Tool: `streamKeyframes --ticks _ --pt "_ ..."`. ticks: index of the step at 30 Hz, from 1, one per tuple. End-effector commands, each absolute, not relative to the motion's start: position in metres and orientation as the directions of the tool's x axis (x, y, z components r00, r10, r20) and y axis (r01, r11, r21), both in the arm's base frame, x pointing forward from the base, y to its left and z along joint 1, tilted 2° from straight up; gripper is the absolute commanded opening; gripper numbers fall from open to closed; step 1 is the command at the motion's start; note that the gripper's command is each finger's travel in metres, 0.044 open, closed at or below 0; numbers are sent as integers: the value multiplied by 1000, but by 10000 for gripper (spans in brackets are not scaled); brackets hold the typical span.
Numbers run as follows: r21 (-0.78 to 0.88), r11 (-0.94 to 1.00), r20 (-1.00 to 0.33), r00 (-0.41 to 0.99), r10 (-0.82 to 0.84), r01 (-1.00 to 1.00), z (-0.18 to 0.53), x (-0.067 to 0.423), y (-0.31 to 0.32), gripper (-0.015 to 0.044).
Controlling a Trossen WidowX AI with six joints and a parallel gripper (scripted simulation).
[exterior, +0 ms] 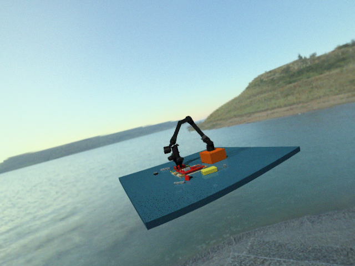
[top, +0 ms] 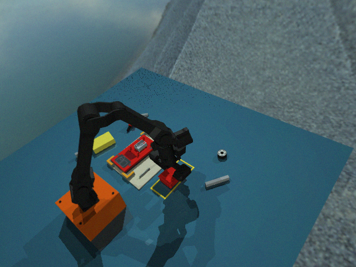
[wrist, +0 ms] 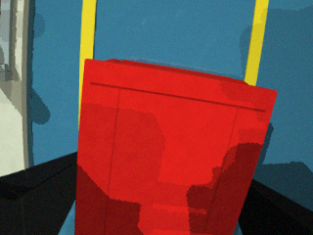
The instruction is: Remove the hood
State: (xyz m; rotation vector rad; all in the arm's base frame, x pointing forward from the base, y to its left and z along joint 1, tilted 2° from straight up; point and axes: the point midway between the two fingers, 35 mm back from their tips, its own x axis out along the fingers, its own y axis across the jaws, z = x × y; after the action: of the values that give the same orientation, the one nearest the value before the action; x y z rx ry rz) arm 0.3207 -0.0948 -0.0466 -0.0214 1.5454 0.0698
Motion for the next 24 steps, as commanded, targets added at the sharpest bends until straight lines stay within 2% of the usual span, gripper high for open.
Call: streamKeyframes --ticks 1,10,24 --pt "30 998 -999 21 31 -55 -49 320 -95 0" --pt "30 998 -999 21 31 -55 -53 320 -94 0" --pt "30 998 -999 24 32 -59 -51 321 -95 367"
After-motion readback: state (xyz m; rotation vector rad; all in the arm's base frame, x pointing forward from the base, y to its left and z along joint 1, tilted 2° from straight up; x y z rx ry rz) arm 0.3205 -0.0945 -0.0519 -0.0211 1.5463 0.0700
